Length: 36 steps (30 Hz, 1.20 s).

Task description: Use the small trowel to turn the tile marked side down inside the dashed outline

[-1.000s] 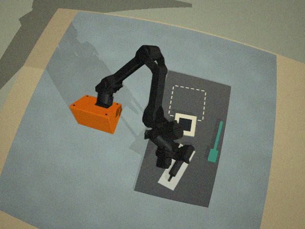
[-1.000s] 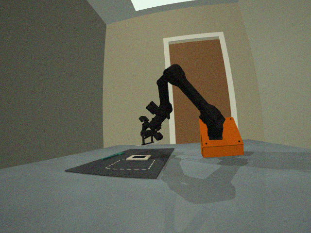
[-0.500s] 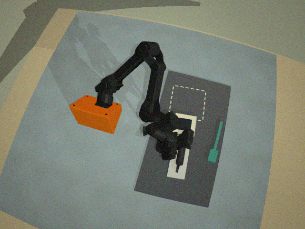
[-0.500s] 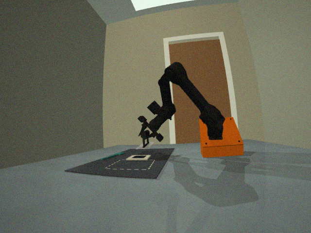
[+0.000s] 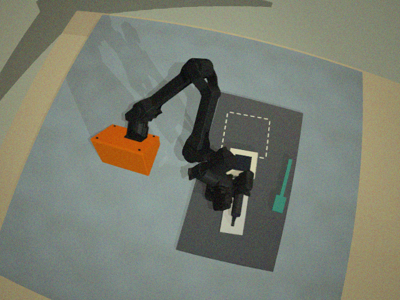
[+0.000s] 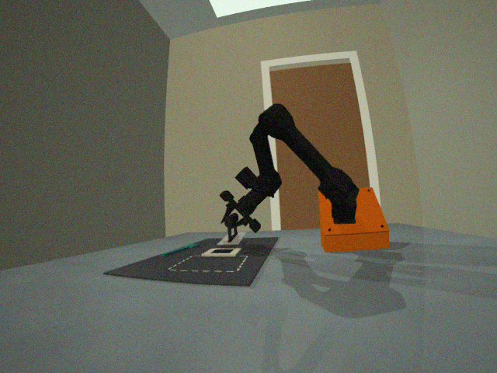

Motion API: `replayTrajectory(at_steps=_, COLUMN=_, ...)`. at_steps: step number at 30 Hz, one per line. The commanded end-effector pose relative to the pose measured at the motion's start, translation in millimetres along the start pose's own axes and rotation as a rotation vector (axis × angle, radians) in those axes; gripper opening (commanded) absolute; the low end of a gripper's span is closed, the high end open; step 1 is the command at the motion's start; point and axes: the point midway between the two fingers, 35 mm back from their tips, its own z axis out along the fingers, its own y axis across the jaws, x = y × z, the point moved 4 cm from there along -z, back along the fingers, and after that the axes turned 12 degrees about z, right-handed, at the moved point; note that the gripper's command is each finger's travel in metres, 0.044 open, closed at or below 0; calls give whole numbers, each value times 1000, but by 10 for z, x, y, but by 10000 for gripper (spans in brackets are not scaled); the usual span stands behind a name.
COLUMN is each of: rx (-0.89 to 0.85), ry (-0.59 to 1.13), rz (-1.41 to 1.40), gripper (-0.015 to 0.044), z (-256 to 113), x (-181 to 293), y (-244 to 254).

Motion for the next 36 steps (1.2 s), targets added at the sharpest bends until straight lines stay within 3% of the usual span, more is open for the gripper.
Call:
replayTrajectory(at_steps=1, rx=-10, ry=-6, rz=-3, gripper=0, z=27, x=-3, y=-21)
replayTrajectory(at_steps=36, rx=-9, ry=-5, rz=0, gripper=0, z=104, x=382, y=-178)
